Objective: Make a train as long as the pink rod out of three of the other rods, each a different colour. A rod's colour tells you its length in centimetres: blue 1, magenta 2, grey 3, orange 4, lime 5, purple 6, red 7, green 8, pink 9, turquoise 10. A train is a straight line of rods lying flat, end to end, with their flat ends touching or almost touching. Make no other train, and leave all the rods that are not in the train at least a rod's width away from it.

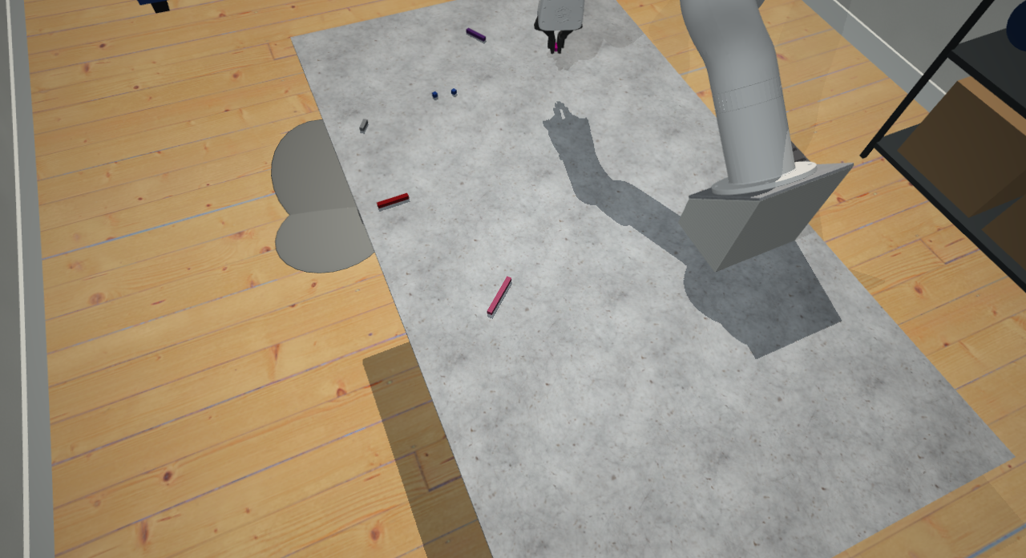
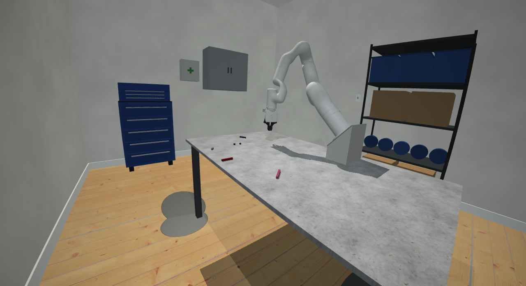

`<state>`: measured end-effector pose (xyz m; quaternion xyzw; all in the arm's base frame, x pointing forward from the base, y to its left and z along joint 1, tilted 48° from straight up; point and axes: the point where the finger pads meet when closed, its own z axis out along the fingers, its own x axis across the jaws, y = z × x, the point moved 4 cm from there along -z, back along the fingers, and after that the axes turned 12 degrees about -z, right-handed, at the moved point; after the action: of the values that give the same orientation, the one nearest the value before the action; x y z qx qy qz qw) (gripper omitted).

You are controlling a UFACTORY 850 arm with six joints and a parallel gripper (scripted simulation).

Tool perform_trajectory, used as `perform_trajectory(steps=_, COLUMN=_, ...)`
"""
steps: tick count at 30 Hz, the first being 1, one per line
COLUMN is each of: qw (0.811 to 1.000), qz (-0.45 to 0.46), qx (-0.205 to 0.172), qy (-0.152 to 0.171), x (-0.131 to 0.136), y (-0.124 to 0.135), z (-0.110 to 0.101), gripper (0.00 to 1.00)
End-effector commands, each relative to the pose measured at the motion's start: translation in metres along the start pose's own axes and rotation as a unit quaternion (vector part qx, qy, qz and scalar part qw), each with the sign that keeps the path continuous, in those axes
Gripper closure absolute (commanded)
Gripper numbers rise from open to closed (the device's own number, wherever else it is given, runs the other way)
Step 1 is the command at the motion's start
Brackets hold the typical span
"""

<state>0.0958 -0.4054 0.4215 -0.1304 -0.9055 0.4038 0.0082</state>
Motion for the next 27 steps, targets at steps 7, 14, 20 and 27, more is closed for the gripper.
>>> perform_trajectory(steps=7, qw=0.992, qz=0.124, qx=0.007, qy=0.003, x=-0.074, y=-0.035, z=0.006, gripper=0.96)
perform_trajectory(steps=14, qw=0.979, qz=0.202, qx=0.008, qy=0.002, x=-0.126, y=-0.048, z=0.008, gripper=0.96)
perform_trajectory(steps=20, qw=0.969, qz=0.245, qx=0.008, qy=0.001, x=-0.156, y=-0.051, z=0.009, gripper=0.96)
perform_trajectory(steps=27, qw=0.943, qz=0.334, qx=0.006, qy=0.001, x=-0.220, y=-0.049, z=0.009, gripper=0.96)
